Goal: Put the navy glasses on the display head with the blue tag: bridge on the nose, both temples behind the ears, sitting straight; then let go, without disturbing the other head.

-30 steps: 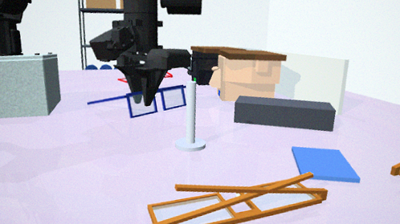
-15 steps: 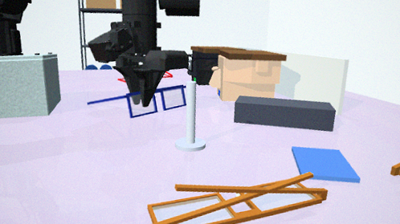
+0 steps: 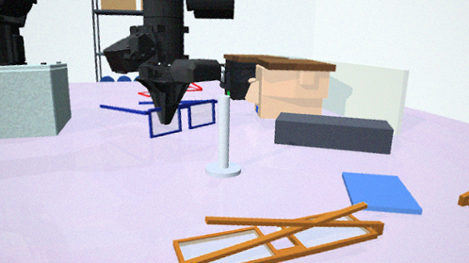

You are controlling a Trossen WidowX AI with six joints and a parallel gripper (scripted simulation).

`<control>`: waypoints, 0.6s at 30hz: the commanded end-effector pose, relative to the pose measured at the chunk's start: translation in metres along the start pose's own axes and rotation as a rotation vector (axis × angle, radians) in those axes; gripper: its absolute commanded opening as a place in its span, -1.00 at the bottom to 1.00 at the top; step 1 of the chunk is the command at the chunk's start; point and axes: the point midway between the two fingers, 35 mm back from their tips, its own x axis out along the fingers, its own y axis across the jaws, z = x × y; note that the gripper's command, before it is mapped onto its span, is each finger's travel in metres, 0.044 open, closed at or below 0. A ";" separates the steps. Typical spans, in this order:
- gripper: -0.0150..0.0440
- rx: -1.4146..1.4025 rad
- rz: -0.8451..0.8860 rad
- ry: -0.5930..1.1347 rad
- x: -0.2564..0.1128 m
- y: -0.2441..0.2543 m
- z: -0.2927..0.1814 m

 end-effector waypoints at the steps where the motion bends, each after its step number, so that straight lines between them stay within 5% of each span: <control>1: -0.49 0.000 0.001 0.001 0.000 0.000 0.000; 18: -0.49 0.002 -0.001 0.003 -0.086 0.001 -0.001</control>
